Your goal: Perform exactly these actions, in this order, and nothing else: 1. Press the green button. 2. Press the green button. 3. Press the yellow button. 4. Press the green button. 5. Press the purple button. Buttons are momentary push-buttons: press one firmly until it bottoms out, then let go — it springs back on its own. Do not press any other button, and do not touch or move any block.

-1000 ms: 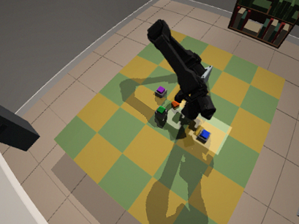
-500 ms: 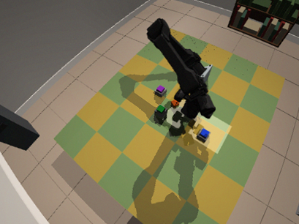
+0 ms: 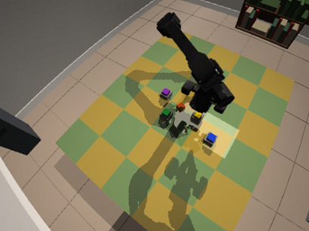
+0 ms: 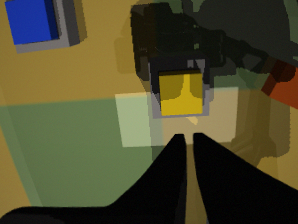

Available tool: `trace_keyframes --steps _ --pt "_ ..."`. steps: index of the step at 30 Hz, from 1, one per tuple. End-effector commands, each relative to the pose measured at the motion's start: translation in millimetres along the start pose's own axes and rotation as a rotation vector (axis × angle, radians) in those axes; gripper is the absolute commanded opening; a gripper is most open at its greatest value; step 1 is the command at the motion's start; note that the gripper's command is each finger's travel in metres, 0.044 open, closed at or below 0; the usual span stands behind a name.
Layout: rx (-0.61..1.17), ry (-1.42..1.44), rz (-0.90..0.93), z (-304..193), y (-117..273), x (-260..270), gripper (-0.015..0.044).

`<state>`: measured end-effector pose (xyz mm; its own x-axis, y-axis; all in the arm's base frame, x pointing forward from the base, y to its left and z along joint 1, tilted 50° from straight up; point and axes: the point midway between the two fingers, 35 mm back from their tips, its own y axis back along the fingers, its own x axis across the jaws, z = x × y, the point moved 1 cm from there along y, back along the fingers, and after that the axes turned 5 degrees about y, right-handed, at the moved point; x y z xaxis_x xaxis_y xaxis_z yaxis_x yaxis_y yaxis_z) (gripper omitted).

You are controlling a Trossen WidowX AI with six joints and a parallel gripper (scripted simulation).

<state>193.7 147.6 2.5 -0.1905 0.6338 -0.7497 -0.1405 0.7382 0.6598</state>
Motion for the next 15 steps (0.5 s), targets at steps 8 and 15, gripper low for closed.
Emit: trace_keyframes --steps 8,15 --pt "0.005 -0.004 0.013 43 17 -75 0.0020" --pt "0.009 -0.009 -0.006 62 13 -143 0.0020"
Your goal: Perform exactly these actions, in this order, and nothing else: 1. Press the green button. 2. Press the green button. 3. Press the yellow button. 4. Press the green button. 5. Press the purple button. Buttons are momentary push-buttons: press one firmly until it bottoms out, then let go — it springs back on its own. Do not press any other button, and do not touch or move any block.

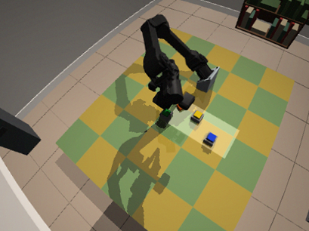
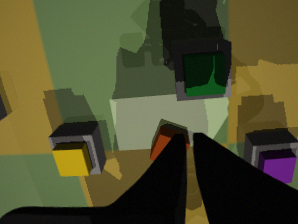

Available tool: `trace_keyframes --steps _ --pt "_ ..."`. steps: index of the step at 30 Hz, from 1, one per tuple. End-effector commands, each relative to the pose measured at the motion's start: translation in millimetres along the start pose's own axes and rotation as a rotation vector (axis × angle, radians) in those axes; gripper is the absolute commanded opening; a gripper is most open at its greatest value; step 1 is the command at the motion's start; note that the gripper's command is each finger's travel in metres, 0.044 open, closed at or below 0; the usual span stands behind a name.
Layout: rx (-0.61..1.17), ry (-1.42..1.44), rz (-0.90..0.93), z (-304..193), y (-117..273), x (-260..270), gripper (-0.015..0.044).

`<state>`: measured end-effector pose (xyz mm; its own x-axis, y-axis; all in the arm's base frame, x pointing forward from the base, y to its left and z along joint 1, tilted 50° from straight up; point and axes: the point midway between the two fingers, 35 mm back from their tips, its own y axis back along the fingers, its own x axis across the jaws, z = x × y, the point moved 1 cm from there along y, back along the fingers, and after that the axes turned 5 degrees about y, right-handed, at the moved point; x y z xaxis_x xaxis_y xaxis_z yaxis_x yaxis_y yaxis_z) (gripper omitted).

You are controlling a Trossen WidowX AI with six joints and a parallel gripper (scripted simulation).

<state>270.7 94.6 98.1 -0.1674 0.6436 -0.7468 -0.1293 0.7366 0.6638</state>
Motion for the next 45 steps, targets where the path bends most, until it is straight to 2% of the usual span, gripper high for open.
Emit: trace_keyframes --steps 1,5,11,36,45 --pt "-0.001 0.016 -0.012 5 0 -23 0.0020" --pt "-0.002 0.016 -0.012 5 -2 -23 0.0020" --pt "-0.002 0.015 -0.014 5 -59 -24 0.0020" --pt "-0.002 0.014 -0.016 5 -92 -25 0.0020" --pt "-0.002 0.014 -0.016 5 -94 -25 0.0020"
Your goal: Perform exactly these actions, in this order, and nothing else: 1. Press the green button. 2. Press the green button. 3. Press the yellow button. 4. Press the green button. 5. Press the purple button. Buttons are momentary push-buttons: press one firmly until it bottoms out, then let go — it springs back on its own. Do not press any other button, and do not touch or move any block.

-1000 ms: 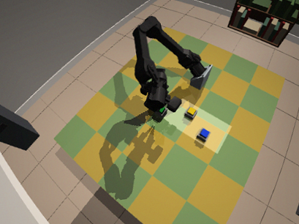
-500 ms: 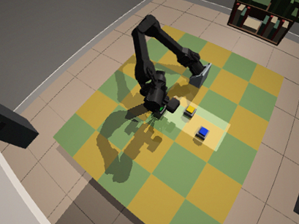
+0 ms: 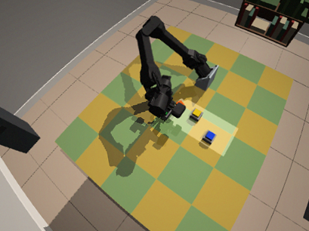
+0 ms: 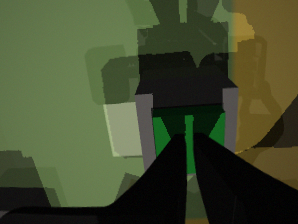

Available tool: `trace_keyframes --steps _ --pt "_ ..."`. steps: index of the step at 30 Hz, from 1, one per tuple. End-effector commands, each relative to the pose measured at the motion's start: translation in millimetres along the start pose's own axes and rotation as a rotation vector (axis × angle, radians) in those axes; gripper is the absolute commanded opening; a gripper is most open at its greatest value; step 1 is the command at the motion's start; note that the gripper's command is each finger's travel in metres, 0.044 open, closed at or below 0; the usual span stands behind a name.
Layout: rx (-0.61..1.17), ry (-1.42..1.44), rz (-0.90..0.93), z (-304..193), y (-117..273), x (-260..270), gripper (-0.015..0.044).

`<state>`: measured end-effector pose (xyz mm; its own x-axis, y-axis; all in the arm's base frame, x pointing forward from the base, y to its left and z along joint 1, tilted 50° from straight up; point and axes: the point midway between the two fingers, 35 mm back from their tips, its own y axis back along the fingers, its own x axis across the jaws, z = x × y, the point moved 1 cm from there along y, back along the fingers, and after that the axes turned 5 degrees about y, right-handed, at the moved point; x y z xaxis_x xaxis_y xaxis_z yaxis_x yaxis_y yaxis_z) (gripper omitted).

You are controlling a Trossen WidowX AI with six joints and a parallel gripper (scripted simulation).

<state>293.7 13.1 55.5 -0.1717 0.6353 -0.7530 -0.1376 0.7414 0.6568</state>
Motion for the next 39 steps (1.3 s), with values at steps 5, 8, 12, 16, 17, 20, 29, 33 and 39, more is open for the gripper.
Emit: trace_keyframes --steps 5,8,12,16,17,20,29,33,39 --pt "0.004 0.008 -0.006 -2 -2 0 0.0020" --pt "0.004 0.008 -0.006 -2 -2 0 0.0020" --pt "0.004 0.008 -0.006 -2 -2 0 0.0020" --pt "0.004 0.008 -0.006 -2 -2 0 0.0020" --pt "0.004 0.008 -0.006 -2 -2 0 0.0020" --pt "0.003 0.006 -0.003 -1 20 0 0.0020" --pt "0.003 0.010 0.000 0 61 1 0.0020" --pt "0.005 0.010 -0.002 -1 91 1 0.0020" --pt "-0.001 0.012 0.002 -15 95 -10 0.0020"
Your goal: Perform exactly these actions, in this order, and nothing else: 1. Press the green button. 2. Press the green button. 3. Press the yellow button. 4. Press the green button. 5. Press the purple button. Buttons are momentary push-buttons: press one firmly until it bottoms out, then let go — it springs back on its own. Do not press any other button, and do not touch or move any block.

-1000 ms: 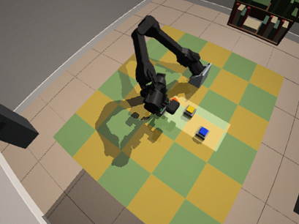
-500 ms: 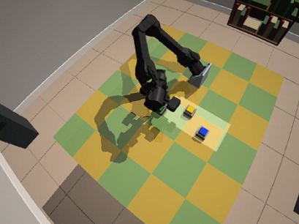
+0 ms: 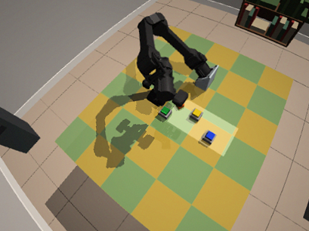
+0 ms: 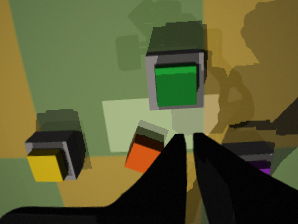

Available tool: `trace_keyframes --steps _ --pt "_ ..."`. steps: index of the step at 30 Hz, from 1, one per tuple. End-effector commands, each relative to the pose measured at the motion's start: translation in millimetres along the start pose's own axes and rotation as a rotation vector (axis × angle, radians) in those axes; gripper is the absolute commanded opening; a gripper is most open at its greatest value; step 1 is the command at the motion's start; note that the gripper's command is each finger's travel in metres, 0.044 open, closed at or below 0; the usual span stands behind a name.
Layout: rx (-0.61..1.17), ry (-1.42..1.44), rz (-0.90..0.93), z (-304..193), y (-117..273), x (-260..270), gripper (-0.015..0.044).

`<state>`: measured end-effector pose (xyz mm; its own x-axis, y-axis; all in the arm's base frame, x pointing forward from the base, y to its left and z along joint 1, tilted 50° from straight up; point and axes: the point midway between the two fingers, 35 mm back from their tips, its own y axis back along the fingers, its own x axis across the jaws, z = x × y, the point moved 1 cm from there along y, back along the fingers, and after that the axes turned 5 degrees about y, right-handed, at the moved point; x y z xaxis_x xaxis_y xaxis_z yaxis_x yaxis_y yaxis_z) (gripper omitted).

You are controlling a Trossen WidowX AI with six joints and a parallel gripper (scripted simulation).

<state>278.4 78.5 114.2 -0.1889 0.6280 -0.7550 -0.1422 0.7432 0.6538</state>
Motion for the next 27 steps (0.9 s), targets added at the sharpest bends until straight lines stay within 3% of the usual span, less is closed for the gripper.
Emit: trace_keyframes --steps 1,10,17,22,27 --pt "-0.002 -0.005 0.009 -22 7 -17 0.0020" --pt "-0.041 0.008 0.033 -106 3 -61 0.0020" --pt "-0.040 0.008 0.033 -107 1 -62 0.0020" --pt "0.005 -0.003 0.003 -105 -50 -61 0.0020" --pt "0.013 -0.004 -0.003 -106 -58 -61 0.0020"
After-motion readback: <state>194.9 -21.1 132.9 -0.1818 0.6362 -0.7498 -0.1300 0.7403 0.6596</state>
